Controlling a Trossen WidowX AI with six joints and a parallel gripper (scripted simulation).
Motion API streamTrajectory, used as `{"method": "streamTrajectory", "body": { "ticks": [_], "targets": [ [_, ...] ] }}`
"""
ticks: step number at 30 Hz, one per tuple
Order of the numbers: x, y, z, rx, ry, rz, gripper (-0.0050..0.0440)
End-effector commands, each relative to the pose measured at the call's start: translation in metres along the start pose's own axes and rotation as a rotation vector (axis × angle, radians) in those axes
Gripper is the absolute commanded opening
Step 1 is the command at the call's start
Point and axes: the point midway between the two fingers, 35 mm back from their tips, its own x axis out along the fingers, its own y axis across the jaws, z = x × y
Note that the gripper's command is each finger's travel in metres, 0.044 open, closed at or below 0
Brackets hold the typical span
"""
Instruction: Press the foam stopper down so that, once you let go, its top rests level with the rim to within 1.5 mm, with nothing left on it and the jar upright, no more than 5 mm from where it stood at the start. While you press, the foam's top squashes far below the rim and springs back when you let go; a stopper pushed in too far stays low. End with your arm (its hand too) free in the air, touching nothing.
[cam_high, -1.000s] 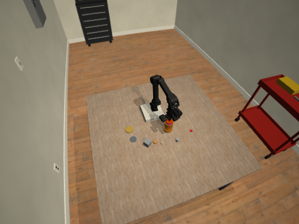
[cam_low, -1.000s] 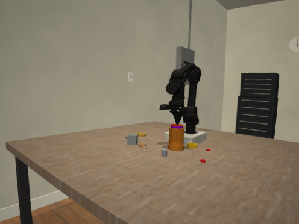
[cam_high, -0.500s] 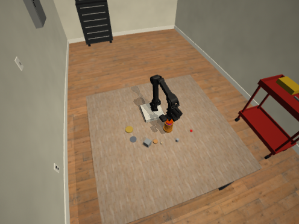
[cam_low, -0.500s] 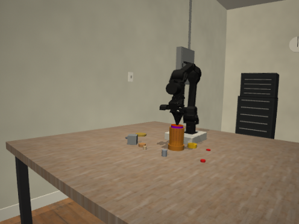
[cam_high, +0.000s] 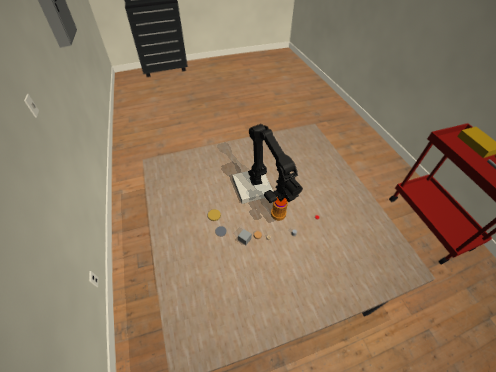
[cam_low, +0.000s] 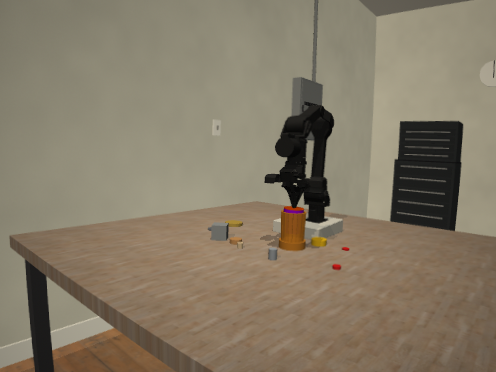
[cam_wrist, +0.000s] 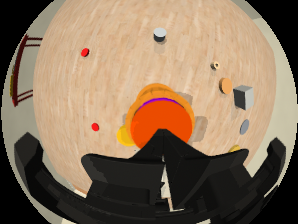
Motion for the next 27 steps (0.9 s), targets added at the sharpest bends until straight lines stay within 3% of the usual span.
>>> {"method": "streamTrajectory", "body": {
  "ticks": [1, 27],
  "targets": [
    [0.0029, -0.0004, -0.0024, -0.002, 0.01, -0.002, 0.0],
    [0.0051, -0.0005, -0.0026, -0.002, 0.009, -0.002, 0.0]
  ]
}}
